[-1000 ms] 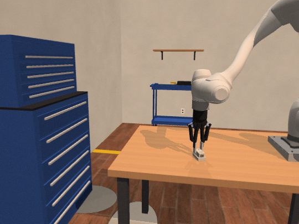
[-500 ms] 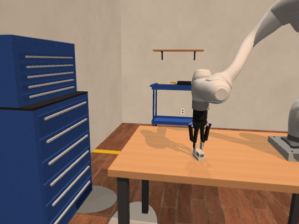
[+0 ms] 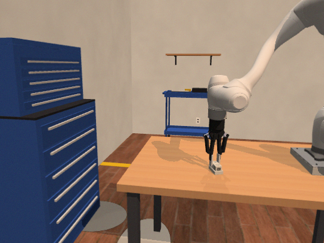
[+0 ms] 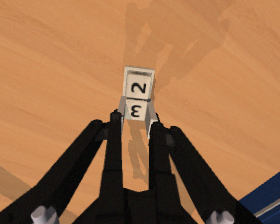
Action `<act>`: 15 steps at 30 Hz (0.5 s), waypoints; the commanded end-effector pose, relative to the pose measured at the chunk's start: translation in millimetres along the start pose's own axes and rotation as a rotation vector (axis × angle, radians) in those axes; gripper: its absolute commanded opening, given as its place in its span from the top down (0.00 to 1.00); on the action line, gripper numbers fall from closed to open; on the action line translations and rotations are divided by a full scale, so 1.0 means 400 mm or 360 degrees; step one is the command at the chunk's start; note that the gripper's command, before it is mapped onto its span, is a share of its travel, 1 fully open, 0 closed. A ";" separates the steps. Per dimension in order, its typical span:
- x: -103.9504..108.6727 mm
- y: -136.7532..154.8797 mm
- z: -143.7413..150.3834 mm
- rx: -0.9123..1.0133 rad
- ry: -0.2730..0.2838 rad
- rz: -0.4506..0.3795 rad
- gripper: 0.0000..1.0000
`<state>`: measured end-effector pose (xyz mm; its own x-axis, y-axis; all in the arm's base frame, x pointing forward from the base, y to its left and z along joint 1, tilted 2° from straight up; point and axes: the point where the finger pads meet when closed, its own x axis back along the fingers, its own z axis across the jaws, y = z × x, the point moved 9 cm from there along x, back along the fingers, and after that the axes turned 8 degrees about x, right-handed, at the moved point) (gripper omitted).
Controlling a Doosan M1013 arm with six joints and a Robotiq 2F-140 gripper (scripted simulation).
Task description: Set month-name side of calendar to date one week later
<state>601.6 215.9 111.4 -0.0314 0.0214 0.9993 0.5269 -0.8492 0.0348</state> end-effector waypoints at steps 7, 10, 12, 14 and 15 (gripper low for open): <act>0.000 0.000 0.000 0.0000 0.0000 0.0000 0.72; 0.000 0.000 0.000 0.0000 0.0000 0.0000 0.70; 0.000 0.000 0.000 0.0000 0.0000 0.0000 0.70; 0.000 0.000 0.000 0.0000 0.0000 0.0000 0.68; 0.000 0.000 0.000 0.0000 0.0000 0.0000 0.68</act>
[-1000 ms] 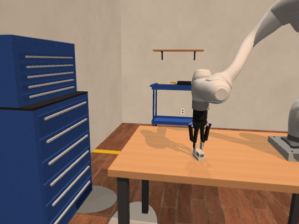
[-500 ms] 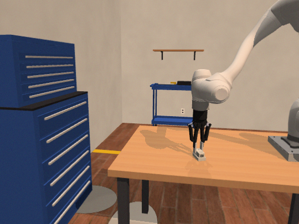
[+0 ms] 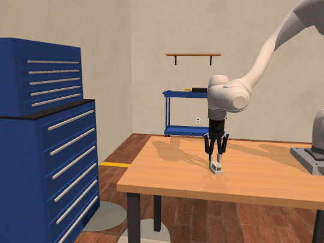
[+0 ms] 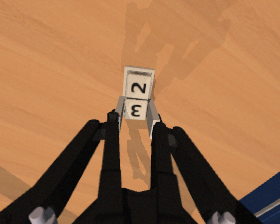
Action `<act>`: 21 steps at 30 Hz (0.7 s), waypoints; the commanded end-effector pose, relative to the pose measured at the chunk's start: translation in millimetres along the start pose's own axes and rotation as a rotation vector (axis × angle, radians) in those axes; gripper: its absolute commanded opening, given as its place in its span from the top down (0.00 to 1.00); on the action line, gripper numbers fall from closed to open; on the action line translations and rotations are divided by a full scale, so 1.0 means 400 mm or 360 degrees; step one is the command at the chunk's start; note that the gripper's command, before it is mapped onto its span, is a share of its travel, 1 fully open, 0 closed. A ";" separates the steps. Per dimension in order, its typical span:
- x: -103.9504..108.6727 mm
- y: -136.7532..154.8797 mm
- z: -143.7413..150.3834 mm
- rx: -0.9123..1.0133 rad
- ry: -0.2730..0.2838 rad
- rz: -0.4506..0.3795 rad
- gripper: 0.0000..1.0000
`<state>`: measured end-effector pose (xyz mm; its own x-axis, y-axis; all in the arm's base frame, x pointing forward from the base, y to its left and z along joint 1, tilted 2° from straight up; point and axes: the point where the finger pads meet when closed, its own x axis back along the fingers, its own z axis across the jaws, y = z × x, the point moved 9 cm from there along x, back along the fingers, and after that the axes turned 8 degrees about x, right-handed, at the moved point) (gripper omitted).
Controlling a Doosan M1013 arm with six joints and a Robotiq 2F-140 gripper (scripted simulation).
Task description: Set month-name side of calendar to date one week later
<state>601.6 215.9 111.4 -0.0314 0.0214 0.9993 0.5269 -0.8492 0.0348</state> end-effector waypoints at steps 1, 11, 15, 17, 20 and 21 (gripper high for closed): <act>0.000 0.000 0.000 0.0000 0.0000 0.0000 0.66; 0.000 0.000 0.000 0.0000 0.0000 0.0000 0.64; 0.000 0.000 0.000 0.0000 0.0000 0.0000 0.64; 0.002 0.000 0.000 0.0000 0.0000 0.0000 0.64; 0.012 0.000 0.000 0.0000 0.0000 0.0000 0.64; 0.018 0.000 0.000 0.0000 0.0000 0.0000 0.64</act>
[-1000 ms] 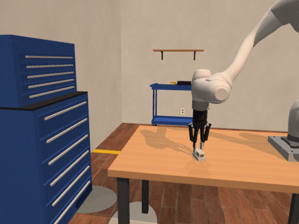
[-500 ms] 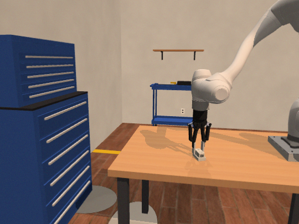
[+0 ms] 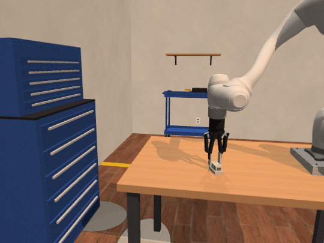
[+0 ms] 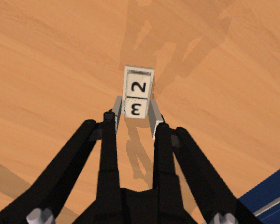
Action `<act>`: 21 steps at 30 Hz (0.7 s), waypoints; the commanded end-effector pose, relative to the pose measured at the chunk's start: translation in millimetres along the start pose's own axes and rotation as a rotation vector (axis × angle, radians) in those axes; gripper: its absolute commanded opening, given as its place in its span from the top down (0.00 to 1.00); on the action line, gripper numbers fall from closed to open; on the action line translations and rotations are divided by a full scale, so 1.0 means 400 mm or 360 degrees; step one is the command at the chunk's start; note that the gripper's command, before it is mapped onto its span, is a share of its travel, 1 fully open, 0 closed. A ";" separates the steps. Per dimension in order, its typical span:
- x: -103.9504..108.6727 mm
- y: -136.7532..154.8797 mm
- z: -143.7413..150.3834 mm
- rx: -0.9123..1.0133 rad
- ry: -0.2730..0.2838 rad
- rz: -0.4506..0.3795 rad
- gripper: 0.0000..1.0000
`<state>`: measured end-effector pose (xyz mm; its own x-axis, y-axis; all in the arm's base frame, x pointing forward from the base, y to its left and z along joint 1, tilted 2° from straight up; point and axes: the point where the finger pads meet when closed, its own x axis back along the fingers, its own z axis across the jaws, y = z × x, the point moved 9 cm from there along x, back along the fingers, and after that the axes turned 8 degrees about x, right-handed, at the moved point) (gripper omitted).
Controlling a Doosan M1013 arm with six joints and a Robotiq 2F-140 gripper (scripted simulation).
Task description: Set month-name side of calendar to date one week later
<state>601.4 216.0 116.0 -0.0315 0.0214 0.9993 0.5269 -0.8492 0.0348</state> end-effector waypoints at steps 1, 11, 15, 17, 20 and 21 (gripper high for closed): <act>0.014 0.000 0.000 0.0000 0.0000 0.0000 0.64; 0.109 0.000 0.000 0.0000 0.0000 0.0000 0.64; 0.162 0.000 0.000 0.0000 0.0000 0.0000 0.64; 0.184 0.000 0.000 0.0000 0.0000 0.0000 0.64; 0.205 0.000 0.000 0.0000 0.0000 0.0000 0.64; 0.209 0.000 0.000 0.0000 0.0000 0.0000 0.64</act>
<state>598.9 217.8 197.1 -0.0314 0.0214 0.9993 0.5268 -0.8492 0.0347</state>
